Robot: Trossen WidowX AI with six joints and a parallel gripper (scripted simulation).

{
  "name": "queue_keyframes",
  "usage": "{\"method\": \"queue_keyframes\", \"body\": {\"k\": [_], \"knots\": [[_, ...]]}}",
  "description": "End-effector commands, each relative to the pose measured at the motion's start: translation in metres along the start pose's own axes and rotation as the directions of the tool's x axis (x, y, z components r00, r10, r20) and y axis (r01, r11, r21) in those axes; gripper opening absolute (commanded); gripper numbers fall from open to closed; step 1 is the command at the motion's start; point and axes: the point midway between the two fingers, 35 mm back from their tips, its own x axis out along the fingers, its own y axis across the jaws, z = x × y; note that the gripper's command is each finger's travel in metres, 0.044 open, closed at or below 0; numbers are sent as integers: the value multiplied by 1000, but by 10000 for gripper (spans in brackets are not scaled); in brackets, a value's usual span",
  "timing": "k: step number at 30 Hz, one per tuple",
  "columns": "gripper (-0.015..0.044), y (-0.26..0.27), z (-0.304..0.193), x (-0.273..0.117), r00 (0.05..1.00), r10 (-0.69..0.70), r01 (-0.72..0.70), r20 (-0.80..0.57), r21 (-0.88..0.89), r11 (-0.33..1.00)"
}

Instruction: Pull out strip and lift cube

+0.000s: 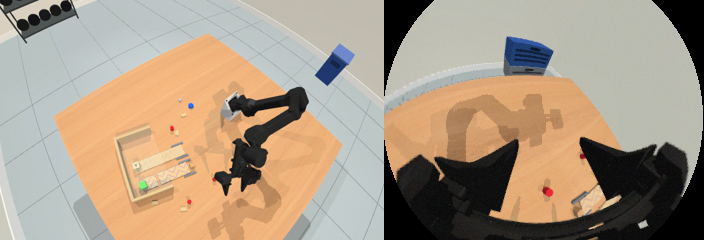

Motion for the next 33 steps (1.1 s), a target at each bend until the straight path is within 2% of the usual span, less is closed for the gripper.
{"method": "queue_keyframes", "body": {"k": [1,9,14,18,33], "knots": [[400,-56,-40,-32,985,-138,153,-106,155,976],[400,-129,-104,-119,901,-348,431,-260,422,798],[400,-152,-143,-186,827,-449,559,-339,588,584],[400,-156,-168,-233,774,-506,601,-380,691,401],[400,-156,-170,-236,771,-509,602,-382,697,389]]}}
